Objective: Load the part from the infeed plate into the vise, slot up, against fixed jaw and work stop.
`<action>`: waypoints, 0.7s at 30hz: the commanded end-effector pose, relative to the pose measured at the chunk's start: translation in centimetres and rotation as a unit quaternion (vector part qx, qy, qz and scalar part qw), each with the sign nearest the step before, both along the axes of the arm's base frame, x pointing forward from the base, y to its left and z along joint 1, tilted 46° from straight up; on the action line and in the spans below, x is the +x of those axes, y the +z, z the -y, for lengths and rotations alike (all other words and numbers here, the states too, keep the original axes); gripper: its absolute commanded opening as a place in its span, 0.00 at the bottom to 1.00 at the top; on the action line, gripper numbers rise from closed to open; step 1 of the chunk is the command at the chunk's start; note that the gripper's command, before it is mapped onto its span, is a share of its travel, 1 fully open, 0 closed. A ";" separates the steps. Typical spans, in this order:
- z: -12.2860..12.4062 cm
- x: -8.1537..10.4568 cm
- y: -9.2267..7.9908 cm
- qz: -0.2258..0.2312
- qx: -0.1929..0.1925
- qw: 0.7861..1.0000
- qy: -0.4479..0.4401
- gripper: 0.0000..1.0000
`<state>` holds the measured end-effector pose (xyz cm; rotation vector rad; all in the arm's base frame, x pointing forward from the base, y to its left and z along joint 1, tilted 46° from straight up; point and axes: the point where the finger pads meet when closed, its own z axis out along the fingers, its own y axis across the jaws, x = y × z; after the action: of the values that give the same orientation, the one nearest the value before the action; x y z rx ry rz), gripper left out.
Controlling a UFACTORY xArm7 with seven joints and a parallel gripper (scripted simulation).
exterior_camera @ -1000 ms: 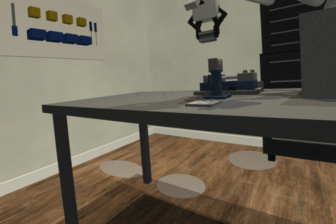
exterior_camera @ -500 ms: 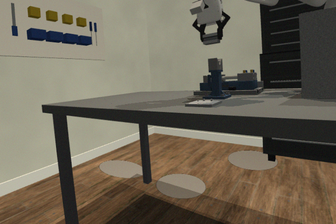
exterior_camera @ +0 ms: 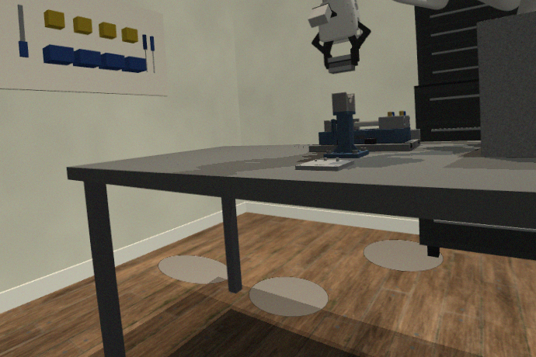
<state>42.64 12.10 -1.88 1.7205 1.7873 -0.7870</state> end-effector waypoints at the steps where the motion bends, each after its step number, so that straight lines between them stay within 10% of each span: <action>1: 0.1 0.0 0.4 0.001 0.002 1.000 0.002 0.00; 21: 0.2 0.0 0.5 0.001 0.001 1.000 0.001 0.00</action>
<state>42.60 11.63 -1.50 1.7199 1.7866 -0.7879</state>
